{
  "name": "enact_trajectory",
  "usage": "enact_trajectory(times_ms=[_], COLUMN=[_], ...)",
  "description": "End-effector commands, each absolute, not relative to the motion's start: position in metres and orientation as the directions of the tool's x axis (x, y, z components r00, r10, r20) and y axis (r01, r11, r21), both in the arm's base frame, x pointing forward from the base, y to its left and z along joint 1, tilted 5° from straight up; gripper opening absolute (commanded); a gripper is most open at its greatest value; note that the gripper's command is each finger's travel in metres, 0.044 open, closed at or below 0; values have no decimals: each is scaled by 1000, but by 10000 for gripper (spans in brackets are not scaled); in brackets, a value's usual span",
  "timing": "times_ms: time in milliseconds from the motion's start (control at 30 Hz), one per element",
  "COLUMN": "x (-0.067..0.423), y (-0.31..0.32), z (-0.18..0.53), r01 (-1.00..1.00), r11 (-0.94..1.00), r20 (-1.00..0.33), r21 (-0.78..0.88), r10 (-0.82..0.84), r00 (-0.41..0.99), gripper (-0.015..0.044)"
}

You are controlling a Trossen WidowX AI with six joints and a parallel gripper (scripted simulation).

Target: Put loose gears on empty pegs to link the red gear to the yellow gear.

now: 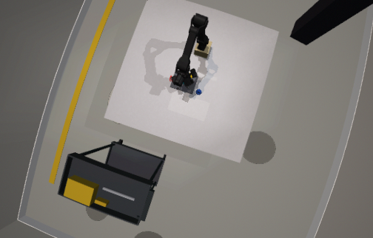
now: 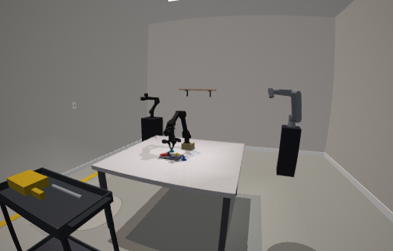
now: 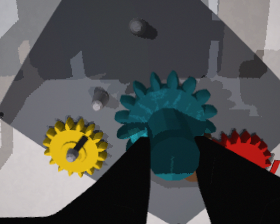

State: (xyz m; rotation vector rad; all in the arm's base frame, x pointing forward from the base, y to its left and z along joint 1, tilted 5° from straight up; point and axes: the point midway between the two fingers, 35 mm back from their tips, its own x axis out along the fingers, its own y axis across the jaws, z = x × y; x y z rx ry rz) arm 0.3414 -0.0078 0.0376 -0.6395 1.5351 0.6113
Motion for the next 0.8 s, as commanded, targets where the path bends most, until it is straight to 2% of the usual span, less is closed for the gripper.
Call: enact_trajectory(times_ms=[0, 367, 767], x=[343, 343, 343], y=[-14, -14, -14], z=[35, 37, 37], r01=[-717, -757, -930], r11=[697, 654, 366], r20=[-998, -998, -998], r21=[2, 5, 25], r10=[-43, -43, -43], r00=[-44, -44, -44], gripper=[0, 0, 0])
